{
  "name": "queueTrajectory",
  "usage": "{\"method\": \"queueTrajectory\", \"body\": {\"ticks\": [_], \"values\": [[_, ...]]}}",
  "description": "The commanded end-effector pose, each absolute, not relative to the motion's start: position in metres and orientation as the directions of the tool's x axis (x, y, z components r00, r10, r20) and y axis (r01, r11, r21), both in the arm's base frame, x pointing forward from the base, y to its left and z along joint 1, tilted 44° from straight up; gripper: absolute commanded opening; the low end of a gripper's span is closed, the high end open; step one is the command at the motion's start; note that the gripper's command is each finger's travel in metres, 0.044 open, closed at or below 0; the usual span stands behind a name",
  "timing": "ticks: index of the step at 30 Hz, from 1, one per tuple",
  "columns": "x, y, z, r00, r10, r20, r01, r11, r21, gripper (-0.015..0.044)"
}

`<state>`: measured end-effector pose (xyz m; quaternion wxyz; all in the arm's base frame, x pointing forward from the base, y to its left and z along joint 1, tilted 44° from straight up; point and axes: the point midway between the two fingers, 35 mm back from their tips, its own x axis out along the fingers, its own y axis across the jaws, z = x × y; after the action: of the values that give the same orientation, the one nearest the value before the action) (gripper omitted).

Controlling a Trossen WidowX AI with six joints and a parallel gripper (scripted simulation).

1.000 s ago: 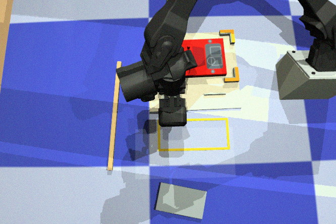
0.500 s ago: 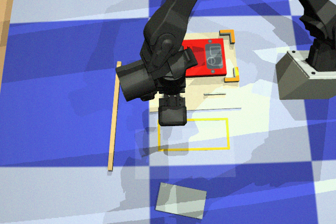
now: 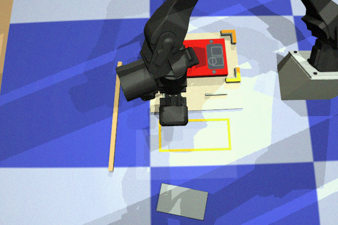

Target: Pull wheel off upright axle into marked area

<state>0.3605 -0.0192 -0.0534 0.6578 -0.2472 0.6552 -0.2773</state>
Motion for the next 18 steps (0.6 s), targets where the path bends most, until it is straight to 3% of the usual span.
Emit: {"method": "queueTrajectory", "body": {"ticks": [1,18], "values": [[0.361,-0.018,-0.052,-0.012,-0.686,-0.727,0.045,0.726,-0.686,0.0],[0.358,0.005,-0.035,-0.015,-0.688,-0.725,0.035,0.724,-0.688,0.0]]}}
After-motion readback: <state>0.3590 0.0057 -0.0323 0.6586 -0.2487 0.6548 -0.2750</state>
